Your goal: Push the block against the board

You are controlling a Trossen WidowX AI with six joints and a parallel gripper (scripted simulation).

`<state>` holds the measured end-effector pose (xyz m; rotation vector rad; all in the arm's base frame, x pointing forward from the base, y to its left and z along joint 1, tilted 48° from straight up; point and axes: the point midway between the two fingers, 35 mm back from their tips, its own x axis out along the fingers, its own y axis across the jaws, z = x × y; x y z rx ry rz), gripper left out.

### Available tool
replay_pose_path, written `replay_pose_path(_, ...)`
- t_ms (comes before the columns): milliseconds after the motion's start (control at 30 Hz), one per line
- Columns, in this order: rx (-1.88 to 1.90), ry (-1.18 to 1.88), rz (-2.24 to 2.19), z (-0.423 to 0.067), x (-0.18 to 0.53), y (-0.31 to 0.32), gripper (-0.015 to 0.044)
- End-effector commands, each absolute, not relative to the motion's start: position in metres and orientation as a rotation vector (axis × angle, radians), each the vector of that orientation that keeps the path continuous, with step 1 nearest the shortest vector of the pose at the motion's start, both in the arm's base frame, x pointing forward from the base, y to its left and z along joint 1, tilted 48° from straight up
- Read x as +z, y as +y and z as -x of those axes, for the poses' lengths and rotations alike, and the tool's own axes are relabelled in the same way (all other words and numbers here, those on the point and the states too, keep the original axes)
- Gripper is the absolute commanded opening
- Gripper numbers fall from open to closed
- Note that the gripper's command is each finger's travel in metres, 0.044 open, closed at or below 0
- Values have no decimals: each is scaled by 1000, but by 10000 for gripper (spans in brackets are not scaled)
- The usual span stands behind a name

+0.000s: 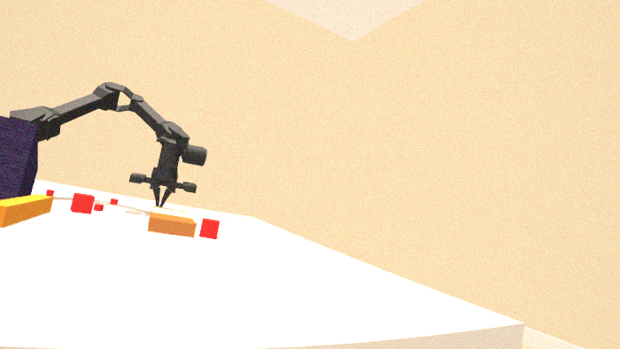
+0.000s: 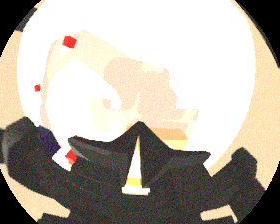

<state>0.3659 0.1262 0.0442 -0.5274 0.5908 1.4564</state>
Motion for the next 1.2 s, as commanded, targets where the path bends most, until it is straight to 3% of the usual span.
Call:
replay_pose_path(0, 1465, 620, 527, -363, 37, 128, 0)
replay_pose_path(1167, 1470, 615, 521, -369, 74, 159, 0)
